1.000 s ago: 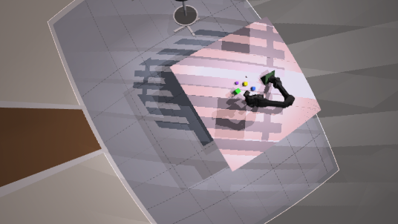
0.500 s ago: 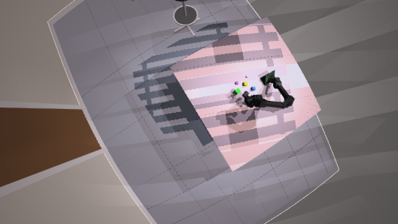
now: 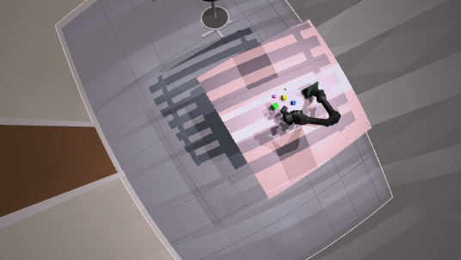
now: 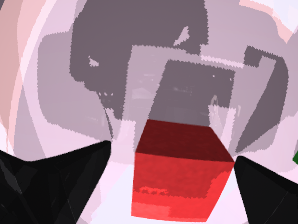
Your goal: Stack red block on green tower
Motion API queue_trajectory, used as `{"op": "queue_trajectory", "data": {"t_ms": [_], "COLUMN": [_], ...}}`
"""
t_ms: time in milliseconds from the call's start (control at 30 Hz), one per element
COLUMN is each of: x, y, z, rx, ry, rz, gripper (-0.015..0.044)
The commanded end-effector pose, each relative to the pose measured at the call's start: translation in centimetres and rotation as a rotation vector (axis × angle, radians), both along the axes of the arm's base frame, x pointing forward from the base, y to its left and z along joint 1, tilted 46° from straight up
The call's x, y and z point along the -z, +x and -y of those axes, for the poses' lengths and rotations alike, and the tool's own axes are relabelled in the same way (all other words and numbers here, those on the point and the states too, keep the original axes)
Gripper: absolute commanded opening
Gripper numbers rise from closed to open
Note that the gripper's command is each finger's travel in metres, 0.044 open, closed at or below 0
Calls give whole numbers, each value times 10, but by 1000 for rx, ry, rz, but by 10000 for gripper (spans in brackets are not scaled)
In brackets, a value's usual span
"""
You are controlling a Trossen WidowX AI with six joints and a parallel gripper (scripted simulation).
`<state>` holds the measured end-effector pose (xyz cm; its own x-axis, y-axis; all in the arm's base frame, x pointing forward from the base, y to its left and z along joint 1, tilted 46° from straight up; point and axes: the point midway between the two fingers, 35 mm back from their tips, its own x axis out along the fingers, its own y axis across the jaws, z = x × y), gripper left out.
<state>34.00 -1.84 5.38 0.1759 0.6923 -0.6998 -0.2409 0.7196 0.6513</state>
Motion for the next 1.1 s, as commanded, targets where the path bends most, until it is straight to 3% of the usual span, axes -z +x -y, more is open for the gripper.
{"op": "queue_trajectory", "data": {"t_ms": [0, 200, 500, 733, 933, 1067], "x": [1, 1, 1, 1, -12, -27], "y": [-1, -1, -1, -1, -4, -7], "z": [-1, -1, -1, -1, 13, 28], "rx": [2, 2, 2, 2, 3, 2], "ry": [7, 7, 7, 7, 5, 5], "rz": [-5, -5, -5, -5, -6, -6], "gripper": [440, 440, 204, 157, 0, 0]}}
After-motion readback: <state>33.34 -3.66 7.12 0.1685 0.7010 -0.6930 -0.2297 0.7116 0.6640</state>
